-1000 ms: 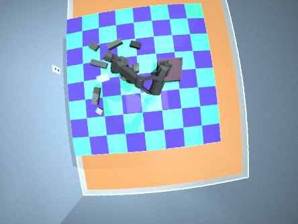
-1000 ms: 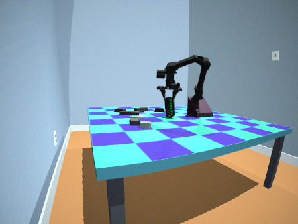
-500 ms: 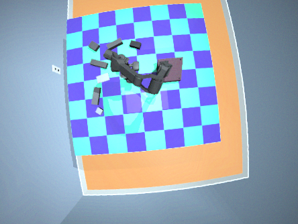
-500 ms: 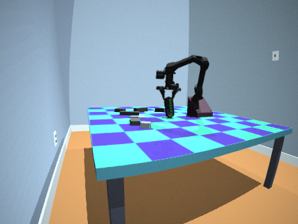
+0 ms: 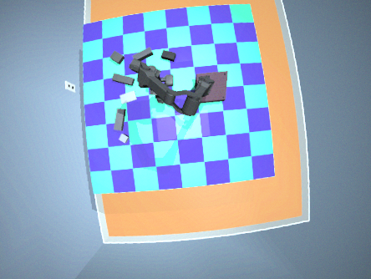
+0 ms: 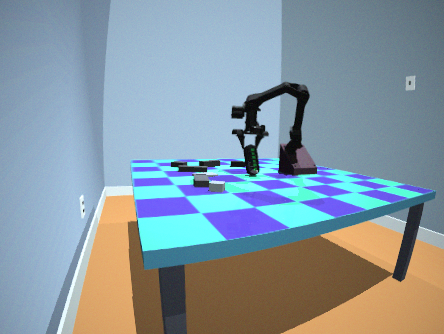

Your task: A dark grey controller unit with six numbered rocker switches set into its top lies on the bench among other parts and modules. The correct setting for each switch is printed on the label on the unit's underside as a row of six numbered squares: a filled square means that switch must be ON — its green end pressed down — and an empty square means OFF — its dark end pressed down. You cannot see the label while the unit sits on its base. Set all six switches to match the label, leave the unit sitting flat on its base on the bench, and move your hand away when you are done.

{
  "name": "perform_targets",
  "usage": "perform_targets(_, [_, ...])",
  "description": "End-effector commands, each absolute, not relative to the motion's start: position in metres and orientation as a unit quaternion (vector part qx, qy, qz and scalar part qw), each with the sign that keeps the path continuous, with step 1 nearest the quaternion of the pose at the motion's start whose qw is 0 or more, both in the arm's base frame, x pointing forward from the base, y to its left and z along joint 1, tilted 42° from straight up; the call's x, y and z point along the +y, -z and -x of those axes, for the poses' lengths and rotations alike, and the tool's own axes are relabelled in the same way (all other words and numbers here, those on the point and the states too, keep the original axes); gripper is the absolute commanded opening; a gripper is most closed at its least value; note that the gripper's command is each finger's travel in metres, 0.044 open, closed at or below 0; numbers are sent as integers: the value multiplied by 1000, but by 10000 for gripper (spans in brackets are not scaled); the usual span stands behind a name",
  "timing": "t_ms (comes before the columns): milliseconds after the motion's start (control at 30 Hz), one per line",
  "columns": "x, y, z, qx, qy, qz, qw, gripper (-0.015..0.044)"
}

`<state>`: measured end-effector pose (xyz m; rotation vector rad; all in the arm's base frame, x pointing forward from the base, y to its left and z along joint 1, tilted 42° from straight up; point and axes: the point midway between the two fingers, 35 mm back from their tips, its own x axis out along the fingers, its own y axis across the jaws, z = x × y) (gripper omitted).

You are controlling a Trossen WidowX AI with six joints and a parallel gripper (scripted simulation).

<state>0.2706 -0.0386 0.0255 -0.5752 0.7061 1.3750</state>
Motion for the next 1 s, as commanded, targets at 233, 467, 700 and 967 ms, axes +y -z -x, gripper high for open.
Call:
perform_targets(233, [-43, -16, -269, 316, -615, 258, 675, 338])
perform_targets(467, [-46, -11, -268, 316, -615, 258, 675, 338])
perform_targets(700, [-49, -6, -268, 316, -615, 258, 675, 338])
perform_targets(967, [-51, -1, -267, 316, -615, 258, 675, 338])
